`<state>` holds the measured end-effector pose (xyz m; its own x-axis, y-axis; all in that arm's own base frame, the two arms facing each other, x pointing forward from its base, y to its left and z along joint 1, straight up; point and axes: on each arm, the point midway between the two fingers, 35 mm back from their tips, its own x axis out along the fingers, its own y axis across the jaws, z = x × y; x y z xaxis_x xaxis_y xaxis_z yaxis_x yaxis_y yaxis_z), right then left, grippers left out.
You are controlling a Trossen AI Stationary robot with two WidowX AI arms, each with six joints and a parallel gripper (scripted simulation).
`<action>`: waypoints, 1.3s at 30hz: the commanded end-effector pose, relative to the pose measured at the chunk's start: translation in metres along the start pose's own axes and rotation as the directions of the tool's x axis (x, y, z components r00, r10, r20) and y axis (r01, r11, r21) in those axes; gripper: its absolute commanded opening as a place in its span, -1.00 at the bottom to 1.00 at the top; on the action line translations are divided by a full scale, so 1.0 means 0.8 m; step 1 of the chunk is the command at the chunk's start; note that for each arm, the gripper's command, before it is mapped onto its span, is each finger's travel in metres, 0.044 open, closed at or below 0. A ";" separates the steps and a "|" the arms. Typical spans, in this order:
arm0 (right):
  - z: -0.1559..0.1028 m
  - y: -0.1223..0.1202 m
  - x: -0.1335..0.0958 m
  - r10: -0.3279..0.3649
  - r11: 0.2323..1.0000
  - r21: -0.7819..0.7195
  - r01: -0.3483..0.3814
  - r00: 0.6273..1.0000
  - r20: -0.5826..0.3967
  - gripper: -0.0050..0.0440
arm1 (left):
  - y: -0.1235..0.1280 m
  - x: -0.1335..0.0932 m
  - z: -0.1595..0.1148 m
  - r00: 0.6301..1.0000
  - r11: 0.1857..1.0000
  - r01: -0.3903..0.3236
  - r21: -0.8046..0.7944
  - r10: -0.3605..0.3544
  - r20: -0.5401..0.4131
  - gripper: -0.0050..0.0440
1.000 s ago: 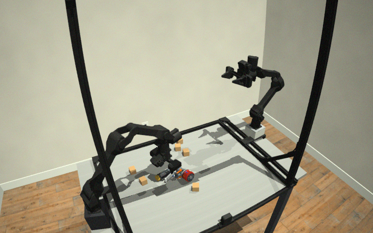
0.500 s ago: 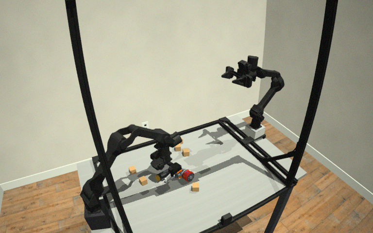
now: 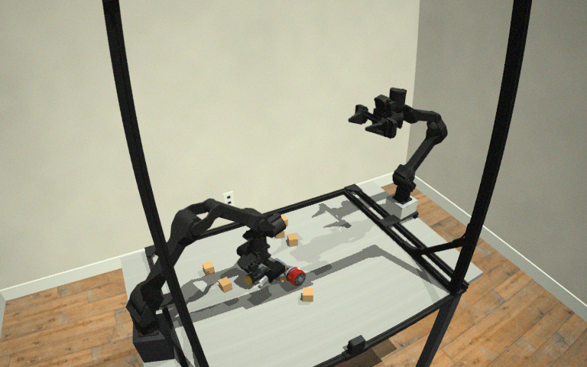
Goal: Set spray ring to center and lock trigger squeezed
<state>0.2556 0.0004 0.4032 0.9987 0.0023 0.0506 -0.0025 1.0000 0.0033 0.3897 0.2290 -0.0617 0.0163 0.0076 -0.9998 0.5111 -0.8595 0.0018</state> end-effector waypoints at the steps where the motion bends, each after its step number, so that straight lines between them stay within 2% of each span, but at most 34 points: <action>1: 0.000 0.000 0.000 -0.002 1.000 -0.003 0.002 1.000 -0.001 0.84 | 0.000 0.013 0.006 1.000 1.000 0.003 0.005 -0.003 0.020 0.84; 22: 0.000 0.000 0.000 -0.002 1.000 -0.003 0.002 1.000 -0.001 0.84 | 0.000 0.013 0.006 1.000 1.000 0.003 0.005 -0.003 0.020 0.84; 25: 0.000 0.000 0.000 -0.002 1.000 -0.003 0.002 1.000 -0.001 0.84 | 0.000 0.013 0.006 1.000 1.000 0.003 0.005 -0.003 0.020 0.54; 28: 0.000 0.000 0.000 -0.002 1.000 -0.003 0.002 1.000 -0.001 0.84 | 0.000 0.013 0.006 1.000 1.000 0.003 0.005 -0.003 0.020 0.54; 39: 0.000 0.000 0.000 -0.002 1.000 -0.003 0.002 1.000 -0.001 0.84 | 0.000 0.013 0.006 1.000 1.000 0.003 0.005 -0.003 0.020 0.24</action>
<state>0.2556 0.0002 0.4032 0.9987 0.0014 0.0507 -0.0015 1.0000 0.0023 0.3860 0.2268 -0.0711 0.0002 -0.0014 -1.0000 0.5106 -0.8598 0.0013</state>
